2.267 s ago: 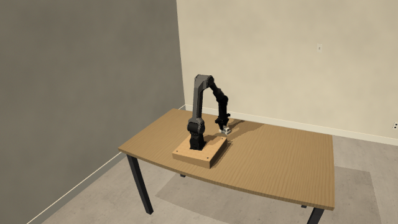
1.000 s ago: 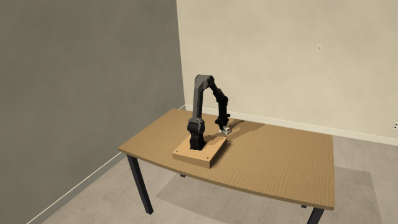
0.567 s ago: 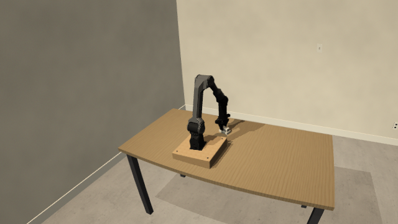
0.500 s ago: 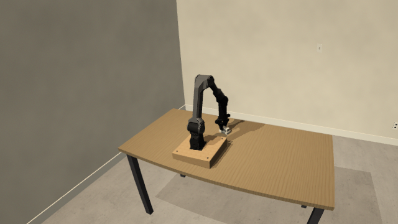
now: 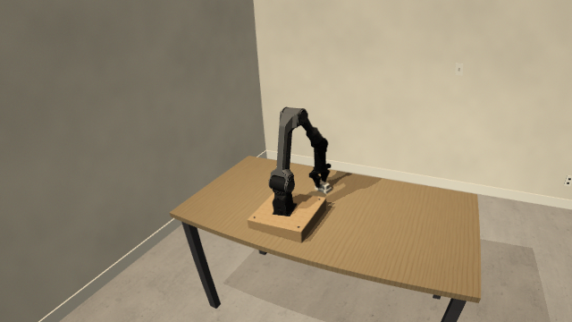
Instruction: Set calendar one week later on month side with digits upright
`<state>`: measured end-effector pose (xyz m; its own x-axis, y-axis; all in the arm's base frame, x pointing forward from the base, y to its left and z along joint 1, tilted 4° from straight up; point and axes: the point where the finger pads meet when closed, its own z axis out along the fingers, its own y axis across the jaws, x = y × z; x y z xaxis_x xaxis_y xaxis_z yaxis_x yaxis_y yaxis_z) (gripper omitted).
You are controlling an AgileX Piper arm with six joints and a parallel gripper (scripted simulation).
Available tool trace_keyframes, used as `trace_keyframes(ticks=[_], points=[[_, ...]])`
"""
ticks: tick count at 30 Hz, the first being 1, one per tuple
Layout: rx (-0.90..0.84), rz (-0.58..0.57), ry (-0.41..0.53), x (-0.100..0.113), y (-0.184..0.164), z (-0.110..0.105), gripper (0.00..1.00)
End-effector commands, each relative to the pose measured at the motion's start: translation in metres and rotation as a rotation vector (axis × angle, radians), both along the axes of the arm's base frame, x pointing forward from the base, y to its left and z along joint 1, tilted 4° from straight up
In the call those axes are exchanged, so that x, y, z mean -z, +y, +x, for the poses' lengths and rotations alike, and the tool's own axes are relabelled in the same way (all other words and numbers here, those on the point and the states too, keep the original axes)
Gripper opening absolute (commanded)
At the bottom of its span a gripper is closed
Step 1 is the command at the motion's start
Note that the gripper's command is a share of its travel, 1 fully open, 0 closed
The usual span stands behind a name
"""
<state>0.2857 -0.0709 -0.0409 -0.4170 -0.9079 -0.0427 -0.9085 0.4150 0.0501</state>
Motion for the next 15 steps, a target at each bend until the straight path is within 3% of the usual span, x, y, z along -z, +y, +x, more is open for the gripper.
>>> trace_keyframes(ticks=[1, 12, 15], points=[[-0.001, 0.001, 0.003, 0.001, 0.000, -0.001, 0.59], [0.000, -0.001, -0.003, -0.020, -0.001, 0.001, 0.59], [0.000, -0.002, -0.003, -0.035, -0.002, 0.002, 0.59]])
